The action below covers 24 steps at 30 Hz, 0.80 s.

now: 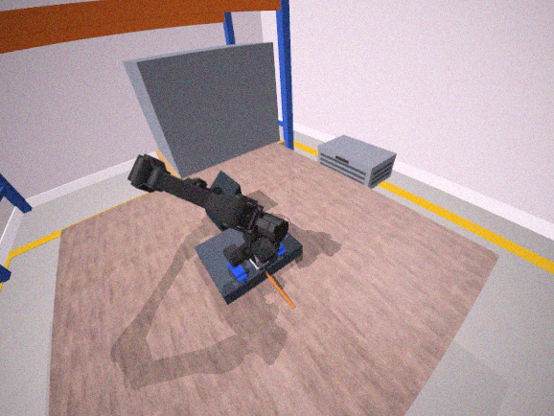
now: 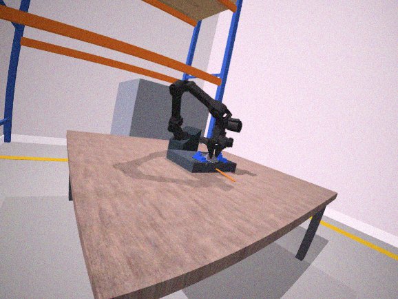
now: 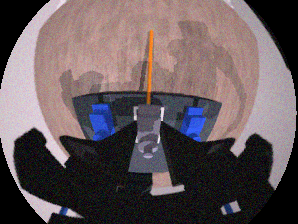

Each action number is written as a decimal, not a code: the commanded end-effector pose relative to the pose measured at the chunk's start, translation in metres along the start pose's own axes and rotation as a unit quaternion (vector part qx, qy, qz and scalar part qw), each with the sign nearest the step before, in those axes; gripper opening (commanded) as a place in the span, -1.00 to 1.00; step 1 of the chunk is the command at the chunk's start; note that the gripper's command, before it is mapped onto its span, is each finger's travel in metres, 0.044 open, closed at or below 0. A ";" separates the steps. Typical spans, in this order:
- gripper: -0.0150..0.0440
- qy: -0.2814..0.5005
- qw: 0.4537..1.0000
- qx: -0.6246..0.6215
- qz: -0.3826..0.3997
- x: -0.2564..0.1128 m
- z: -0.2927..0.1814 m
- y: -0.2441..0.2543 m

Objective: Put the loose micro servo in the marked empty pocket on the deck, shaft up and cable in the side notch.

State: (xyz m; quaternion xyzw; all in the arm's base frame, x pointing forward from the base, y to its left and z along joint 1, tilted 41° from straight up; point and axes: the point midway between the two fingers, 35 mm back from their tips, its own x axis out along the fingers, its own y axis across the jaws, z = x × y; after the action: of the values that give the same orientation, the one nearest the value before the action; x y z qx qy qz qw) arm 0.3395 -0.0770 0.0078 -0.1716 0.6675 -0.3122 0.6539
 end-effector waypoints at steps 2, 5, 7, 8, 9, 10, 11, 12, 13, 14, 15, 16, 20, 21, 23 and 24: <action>-0.49 -0.001 1.000 -0.004 -0.002 0.005 -0.001 0.000; -0.31 -0.001 1.000 -0.004 -0.002 0.003 0.000 0.000; -0.14 -0.001 1.000 -0.004 -0.002 0.003 0.000 0.000; -0.05 -0.001 1.000 -0.004 -0.002 0.003 0.000 0.000; 0.04 -0.001 1.000 -0.004 -0.002 0.003 0.000 0.000; 0.13 -0.001 1.000 -0.004 -0.002 0.003 0.000 0.000; 0.14 -0.001 1.000 -0.004 -0.002 0.003 0.000 0.000; 0.14 -0.001 1.000 -0.004 -0.002 0.001 0.000 0.001; 0.14 -0.001 1.000 -0.004 -0.002 -0.004 0.000 0.001; 0.14 -0.001 1.000 -0.004 -0.002 -0.010 0.000 0.001; 0.14 -0.001 1.000 -0.004 -0.002 -0.020 -0.001 0.001; 0.14 0.000 1.000 -0.004 -0.002 -0.029 -0.003 0.000; 0.14 0.000 1.000 -0.004 -0.002 -0.032 -0.005 0.000; 0.23 -0.003 1.000 -0.009 -0.003 -0.031 -0.006 0.001; 0.41 -0.003 1.000 -0.009 -0.001 -0.040 -0.017 0.003; 0.50 -0.003 1.000 -0.009 0.000 -0.047 -0.025 0.004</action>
State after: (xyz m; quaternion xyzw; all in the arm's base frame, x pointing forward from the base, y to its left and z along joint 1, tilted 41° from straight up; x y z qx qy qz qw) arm 0.3332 -0.0512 0.0354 -0.1776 0.6644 -0.3099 0.6566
